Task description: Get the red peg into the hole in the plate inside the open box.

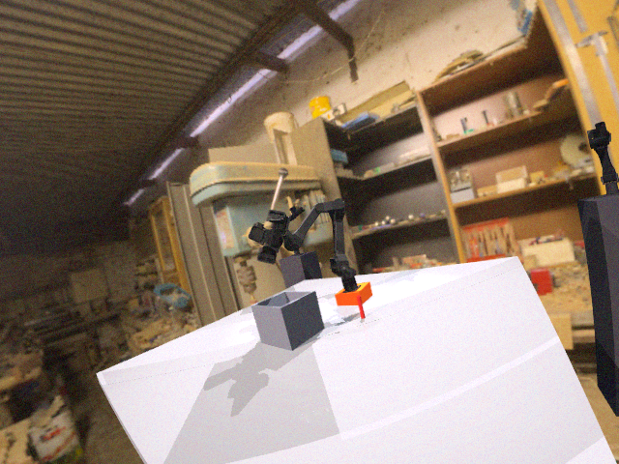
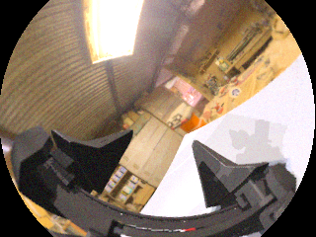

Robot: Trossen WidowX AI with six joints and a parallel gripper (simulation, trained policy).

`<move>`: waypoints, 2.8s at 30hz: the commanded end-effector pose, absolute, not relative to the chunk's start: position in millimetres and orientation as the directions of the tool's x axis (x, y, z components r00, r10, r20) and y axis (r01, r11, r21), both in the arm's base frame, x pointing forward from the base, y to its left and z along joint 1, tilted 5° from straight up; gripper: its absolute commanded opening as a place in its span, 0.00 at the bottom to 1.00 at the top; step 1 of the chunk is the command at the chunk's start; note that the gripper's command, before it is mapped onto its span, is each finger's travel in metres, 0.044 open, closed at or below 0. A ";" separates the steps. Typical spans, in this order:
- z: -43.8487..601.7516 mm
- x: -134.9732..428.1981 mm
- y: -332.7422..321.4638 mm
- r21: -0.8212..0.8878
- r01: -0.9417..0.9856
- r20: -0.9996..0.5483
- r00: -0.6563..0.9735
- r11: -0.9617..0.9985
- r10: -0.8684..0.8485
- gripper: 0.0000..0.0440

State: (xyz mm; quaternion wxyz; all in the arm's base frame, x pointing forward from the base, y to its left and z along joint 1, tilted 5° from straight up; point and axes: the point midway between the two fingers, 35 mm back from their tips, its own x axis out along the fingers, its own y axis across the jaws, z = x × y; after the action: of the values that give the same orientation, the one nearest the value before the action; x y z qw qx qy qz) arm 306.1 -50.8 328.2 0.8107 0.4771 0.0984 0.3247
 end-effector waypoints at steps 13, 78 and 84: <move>344.3 348.1 14.8 0.972 -0.216 0.089 0.701 0.092 0.707 1.00; 108.0 159.7 126.6 -0.078 0.968 -0.953 -0.142 0.238 0.268 1.00; 88.0 155.1 119.9 -0.121 0.961 -0.963 -0.174 0.249 0.204 1.00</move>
State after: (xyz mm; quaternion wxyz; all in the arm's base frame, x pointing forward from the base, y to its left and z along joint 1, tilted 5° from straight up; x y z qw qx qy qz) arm 157.5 123.4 97.3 0.4557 0.4623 0.6459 -0.4017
